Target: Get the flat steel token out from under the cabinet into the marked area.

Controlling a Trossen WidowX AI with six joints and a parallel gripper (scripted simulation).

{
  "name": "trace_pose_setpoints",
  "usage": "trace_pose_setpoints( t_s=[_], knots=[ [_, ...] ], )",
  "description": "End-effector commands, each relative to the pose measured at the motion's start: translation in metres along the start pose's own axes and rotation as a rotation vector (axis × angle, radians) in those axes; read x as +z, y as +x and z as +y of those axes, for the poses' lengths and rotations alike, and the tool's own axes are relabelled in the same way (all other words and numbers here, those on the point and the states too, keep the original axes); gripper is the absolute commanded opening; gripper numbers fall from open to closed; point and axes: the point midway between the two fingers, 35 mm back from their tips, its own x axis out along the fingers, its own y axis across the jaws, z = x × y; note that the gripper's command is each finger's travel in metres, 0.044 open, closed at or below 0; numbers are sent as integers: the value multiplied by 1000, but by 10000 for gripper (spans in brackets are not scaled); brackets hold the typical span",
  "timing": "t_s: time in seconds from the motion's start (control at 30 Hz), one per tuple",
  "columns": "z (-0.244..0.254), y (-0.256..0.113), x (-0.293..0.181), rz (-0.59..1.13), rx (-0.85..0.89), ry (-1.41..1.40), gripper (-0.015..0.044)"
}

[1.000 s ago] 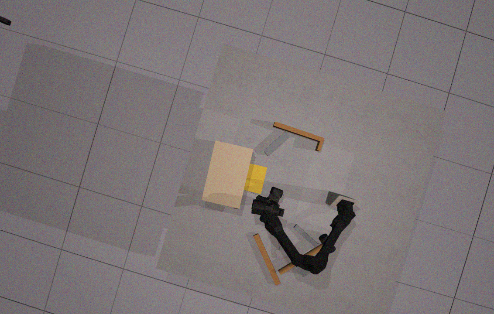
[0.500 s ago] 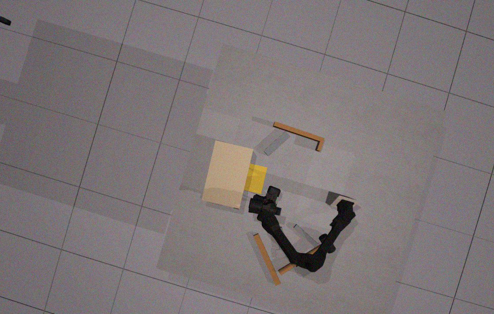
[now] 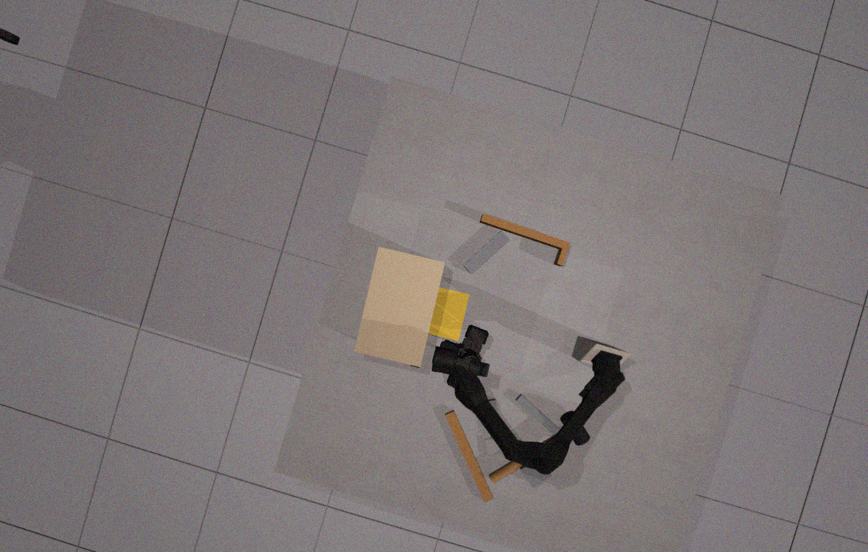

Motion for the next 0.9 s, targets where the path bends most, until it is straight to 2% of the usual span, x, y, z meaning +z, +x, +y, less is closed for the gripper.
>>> trace_pose_setpoints(
  t_s=[0.0, 0.87],
  knots=[
    [0, 0, 7, -4, 3, -9, 0],
    [0, 0, 29, -4, 3, -9, 0]
  ],
)
